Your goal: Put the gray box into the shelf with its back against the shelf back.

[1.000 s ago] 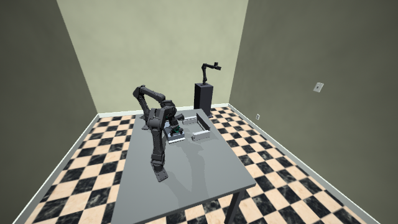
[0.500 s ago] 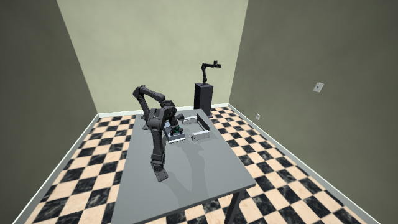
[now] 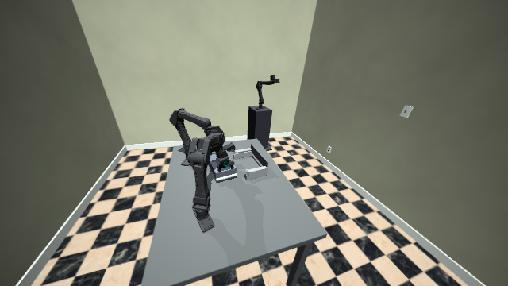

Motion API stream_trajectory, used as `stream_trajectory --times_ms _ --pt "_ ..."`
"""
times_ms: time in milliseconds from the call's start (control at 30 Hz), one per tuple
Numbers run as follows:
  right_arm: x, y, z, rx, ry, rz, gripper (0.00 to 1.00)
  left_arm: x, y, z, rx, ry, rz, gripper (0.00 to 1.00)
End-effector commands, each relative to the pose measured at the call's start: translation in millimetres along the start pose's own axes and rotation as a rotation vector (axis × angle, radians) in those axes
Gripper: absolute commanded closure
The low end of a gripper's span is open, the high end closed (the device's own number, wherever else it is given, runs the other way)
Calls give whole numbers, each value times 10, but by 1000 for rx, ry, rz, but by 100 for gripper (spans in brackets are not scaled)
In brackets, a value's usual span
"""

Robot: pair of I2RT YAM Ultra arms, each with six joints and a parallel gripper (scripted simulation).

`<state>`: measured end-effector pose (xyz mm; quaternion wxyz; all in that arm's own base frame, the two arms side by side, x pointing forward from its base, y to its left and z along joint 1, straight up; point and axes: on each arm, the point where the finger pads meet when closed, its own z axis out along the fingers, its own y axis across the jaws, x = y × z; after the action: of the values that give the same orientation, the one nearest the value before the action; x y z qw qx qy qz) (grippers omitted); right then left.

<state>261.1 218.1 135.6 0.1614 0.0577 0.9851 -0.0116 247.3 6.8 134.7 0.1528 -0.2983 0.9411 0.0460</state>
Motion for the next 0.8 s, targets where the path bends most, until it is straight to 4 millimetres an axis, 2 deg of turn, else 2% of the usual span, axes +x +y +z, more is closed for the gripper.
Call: stream_trajectory --times_ms 0,133,267,367,433,533,567,600,700,767 --pt "-243 48 -378 -53 -105 10 85 -215 -2 -329 29 -114 2 85" --pt "-314 6 -449 -49 -117 25 85 -274 -10 -405 32 -132 -2 85" --pt "-299 49 -559 -56 -127 6 85 -317 -7 -499 37 -142 -6 85" --pt "-366 -6 -604 -45 -129 24 85 -350 -14 -572 42 -148 -8 85" --pt "-396 68 -645 -72 -145 25 85 -410 -59 -612 62 -172 -15 85" --pt "-360 31 -659 -49 -127 16 85 -364 -26 -617 38 -143 -4 85" --pt "-343 48 -723 -58 -130 8 85 -341 -2 -670 36 -141 0 85" --pt "-461 -7 -680 -74 -144 69 85 -464 -187 -487 41 -133 20 85" --pt "-514 -23 -656 -83 -155 80 85 -530 -273 -472 53 -148 23 85" --pt "-476 18 -684 -92 -160 78 85 -491 -217 -556 68 -164 7 85"
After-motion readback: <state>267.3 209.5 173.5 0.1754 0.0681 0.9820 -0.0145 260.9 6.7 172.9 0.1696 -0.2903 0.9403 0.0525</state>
